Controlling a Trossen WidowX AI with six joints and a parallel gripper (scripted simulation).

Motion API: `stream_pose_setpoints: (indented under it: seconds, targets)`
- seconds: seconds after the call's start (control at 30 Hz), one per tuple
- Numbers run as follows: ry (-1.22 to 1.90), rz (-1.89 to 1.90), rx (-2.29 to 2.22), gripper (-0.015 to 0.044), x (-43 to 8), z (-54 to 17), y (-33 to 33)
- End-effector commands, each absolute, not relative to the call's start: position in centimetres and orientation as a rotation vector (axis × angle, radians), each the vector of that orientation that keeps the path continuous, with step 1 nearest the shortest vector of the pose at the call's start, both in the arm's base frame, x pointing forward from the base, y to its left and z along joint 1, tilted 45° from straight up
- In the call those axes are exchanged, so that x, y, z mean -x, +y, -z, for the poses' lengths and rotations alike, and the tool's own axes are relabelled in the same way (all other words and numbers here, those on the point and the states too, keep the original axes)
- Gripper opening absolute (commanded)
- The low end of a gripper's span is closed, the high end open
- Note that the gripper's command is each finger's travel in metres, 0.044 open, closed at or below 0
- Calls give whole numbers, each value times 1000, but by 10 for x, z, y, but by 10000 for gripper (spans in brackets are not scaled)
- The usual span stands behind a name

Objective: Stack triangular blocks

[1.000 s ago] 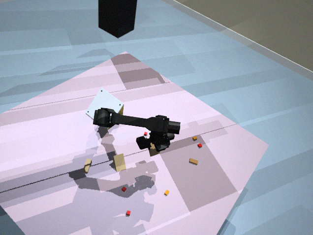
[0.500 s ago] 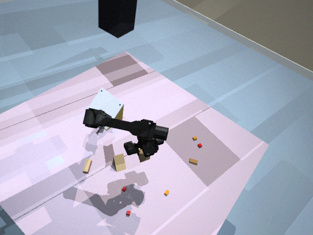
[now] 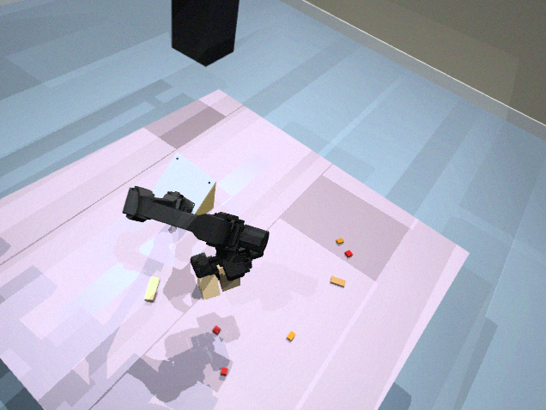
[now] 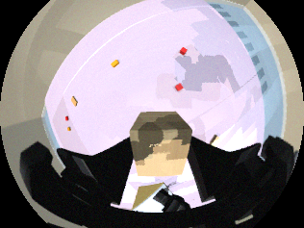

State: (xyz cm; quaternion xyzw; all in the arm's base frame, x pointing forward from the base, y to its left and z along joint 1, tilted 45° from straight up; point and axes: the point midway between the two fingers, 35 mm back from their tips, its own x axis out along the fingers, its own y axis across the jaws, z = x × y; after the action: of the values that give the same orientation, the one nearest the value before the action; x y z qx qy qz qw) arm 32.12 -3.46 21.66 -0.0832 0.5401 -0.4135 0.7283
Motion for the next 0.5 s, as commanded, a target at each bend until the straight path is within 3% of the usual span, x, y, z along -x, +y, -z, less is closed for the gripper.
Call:
stream_pose_setpoints:
  seconds: [0.0, 0.47]
  targets:
    - [1183, 912, 201, 0, -309, -230, -46]
    - [1229, 960, 188, 0, -303, -203, -65]
